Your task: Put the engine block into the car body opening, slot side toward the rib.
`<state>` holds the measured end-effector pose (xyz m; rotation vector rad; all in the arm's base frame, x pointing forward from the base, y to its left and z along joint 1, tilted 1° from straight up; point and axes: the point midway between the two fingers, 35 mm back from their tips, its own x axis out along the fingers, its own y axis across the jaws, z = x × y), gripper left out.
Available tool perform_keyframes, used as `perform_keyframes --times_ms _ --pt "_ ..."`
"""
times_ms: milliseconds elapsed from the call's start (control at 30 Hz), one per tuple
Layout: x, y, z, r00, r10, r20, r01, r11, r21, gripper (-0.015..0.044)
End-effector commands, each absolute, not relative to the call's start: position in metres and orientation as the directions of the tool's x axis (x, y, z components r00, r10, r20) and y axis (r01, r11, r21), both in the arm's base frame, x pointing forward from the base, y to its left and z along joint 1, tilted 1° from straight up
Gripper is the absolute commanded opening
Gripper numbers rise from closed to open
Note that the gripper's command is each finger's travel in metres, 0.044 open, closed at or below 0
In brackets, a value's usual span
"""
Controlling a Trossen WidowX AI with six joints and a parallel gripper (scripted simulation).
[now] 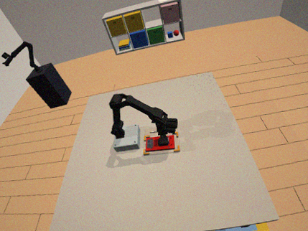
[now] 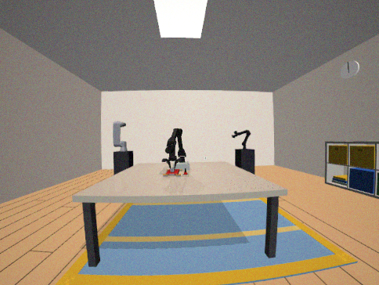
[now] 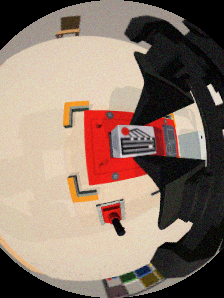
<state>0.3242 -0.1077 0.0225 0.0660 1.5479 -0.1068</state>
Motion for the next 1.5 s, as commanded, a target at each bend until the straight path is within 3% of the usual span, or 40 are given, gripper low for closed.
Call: perform_keyframes --times_ms 0,1467 --pt "0.3245 -0.108 0.0215 0.021 -0.028 -0.999 0.109 0.994 -0.025 0.0159" --pt "0.3246 -0.1081 0.0138 0.021 -0.028 -0.999 0.108 0.994 -0.025 0.0159"
